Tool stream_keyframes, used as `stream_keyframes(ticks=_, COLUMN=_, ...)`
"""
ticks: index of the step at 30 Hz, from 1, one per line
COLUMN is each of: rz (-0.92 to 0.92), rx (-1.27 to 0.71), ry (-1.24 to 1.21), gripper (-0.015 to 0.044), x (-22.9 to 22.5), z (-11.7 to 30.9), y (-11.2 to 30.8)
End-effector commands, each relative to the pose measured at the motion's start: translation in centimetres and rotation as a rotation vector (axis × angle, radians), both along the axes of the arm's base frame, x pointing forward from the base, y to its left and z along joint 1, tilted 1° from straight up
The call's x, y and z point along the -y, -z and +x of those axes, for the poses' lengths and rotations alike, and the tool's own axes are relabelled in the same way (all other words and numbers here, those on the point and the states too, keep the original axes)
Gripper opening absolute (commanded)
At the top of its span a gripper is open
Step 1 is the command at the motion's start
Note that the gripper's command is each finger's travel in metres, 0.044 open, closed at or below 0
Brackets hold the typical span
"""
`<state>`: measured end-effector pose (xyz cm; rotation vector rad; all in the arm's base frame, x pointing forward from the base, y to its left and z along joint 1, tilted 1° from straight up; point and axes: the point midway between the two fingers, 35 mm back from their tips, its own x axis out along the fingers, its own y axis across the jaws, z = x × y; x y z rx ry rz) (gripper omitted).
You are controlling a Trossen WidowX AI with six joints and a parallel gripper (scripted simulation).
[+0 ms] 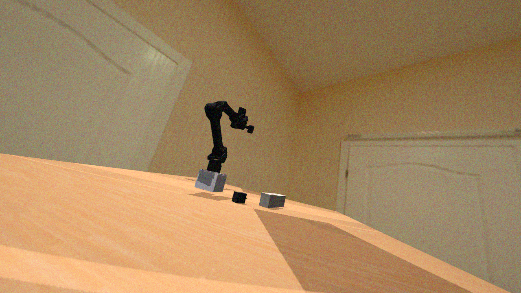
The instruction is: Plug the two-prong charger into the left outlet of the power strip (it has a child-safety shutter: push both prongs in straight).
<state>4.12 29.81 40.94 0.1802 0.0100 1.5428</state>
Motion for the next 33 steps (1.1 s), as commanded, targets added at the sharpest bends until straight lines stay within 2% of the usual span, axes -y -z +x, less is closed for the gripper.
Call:
stream_keyframes(ticks=1, rz=-0.039, rx=0.027, ry=0.06, gripper=0.044, x=-0.4, z=1.7, y=1.0)
stream_keyframes(ticks=17, rz=-0.22, rx=0.128, ry=0.283, gripper=0.044, x=-0.5, z=9.0, y=5.2)
stream_keyframes(ticks=33, rz=-0.433, rx=0.202, ry=0.474, gripper=0.044, x=1.7, z=16.1, y=9.7)
